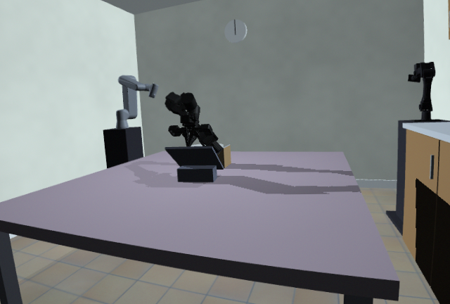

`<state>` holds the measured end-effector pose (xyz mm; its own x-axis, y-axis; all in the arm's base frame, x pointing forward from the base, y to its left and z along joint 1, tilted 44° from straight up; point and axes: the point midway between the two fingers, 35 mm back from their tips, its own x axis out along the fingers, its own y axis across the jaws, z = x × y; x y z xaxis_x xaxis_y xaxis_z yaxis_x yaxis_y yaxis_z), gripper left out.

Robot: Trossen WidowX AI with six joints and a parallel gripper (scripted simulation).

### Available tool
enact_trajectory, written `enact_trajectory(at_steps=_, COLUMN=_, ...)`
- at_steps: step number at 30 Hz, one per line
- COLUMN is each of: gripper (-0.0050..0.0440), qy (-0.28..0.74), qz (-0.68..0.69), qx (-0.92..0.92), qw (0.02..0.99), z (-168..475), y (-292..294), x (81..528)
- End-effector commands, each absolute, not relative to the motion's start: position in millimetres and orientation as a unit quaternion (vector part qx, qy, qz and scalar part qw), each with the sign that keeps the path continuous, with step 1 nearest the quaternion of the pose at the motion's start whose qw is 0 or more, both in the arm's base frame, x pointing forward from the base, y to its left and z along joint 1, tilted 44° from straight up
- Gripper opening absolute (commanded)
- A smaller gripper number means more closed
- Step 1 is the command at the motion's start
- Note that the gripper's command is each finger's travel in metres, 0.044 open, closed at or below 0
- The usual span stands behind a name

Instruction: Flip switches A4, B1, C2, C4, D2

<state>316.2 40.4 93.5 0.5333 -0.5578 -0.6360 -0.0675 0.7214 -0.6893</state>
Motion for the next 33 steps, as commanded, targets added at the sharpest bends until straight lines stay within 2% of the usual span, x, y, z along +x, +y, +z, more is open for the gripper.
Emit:
enact_trajectory(at_steps=1, gripper=0.0000, qy=0.461, qz=-0.151, qx=-0.341, qw=0.805, z=91.7, y=39.5, x=315.9)
enact_trajectory(at_steps=33, gripper=0.0000, qy=0.461, qz=-0.151, qx=-0.341, qw=0.805, z=89.2, y=37.3, x=318.1)
